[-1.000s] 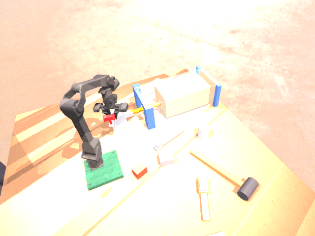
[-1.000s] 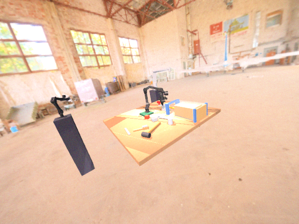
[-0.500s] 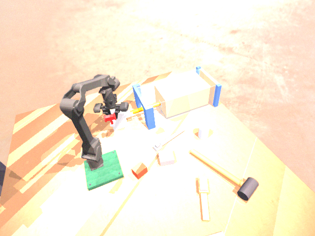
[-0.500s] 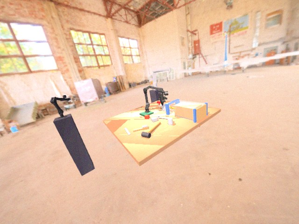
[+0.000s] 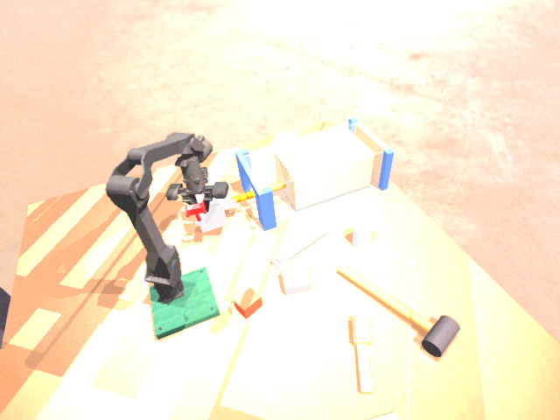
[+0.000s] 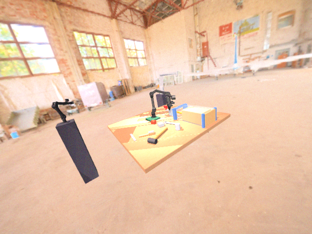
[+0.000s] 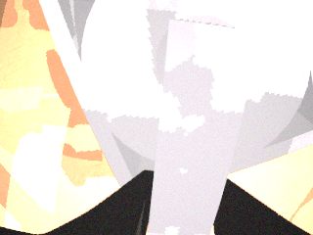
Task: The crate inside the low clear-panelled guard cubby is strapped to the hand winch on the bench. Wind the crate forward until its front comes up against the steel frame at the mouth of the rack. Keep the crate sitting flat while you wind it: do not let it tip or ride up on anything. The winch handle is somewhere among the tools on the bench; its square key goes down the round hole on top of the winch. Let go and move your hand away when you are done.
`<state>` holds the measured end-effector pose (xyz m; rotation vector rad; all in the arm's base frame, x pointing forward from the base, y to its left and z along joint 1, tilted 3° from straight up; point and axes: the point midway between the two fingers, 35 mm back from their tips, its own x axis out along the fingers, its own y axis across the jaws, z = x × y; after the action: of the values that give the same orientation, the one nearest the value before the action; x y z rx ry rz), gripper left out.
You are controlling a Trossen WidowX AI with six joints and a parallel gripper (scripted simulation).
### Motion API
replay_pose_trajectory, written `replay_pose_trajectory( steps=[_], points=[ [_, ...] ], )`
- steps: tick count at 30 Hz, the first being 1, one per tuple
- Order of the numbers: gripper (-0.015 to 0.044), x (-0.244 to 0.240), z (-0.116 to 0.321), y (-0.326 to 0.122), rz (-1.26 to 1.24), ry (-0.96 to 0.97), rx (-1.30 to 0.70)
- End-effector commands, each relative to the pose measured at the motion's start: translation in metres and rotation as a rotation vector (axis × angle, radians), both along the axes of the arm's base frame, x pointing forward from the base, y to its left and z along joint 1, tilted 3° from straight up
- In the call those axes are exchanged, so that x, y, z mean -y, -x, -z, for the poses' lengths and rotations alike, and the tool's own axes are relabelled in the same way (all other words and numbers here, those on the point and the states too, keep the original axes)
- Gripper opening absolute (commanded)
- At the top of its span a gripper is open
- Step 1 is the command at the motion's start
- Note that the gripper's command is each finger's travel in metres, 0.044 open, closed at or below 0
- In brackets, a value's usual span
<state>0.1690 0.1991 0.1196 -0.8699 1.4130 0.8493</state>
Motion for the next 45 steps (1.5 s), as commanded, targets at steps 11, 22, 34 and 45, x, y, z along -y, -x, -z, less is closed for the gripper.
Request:
replay_pose_trajectory(
  steps=[11, 22, 34, 45],
  points=[
    [0.0000, -0.001, 0.004, 0.003, 0.073, 0.004, -0.009],
    [0.0236, -0.001, 0.000, 0.002, 0.061, -0.001, -0.004],
    [0.0440, -0.002, -0.008, 0.001, 0.061, -0.010, 0.002],
    [0.0440, 0.008, -0.128, 0.006, 0.063, -0.149, 0.100]
  ],
)
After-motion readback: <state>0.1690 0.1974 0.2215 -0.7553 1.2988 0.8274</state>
